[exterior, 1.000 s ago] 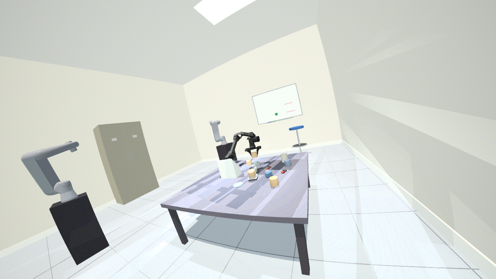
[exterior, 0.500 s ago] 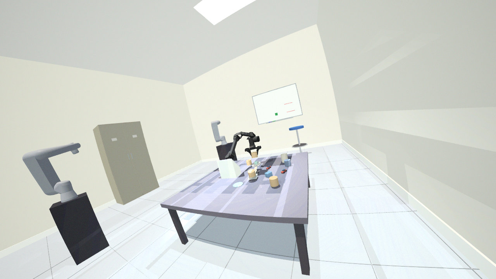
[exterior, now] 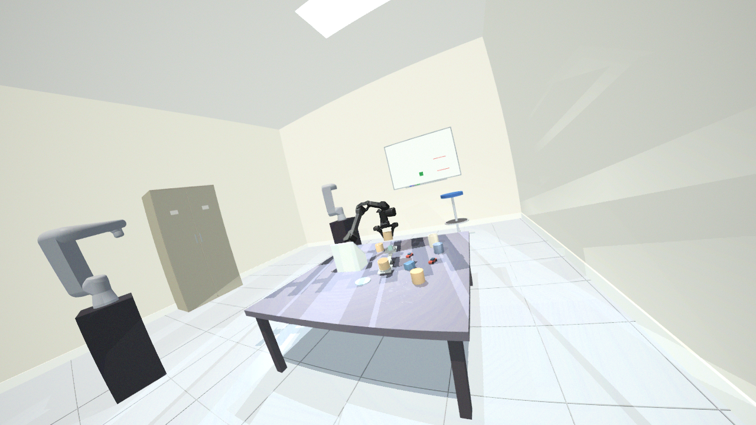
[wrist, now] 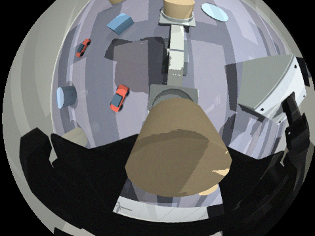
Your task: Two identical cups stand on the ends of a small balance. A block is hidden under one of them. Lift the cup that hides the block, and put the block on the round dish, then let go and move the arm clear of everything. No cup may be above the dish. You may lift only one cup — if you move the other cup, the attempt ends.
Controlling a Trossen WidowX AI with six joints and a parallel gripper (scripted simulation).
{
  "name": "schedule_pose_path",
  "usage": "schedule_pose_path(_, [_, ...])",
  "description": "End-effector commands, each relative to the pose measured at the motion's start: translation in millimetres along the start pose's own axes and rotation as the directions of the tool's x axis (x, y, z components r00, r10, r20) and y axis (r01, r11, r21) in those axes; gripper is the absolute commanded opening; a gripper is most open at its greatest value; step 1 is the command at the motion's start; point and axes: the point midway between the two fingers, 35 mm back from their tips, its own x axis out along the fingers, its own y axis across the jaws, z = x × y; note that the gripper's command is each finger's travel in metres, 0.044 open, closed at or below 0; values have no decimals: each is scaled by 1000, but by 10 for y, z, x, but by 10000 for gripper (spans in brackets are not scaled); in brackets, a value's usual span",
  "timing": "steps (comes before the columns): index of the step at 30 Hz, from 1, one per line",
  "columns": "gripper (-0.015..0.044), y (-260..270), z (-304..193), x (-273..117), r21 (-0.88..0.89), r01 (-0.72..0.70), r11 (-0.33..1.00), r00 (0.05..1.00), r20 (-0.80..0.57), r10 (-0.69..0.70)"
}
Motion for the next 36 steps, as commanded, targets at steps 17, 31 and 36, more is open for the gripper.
schedule_pose_path(17, [0,-122,-442,398,-6,3,1000,1000,31,-3])
schedule_pose_path(31, [0,-284,-774,665,-8,-4,1000,1000,23,4])
schedule_pose_path(36, [0,-357,-891,752,-8,-7,1000,1000,14,7])
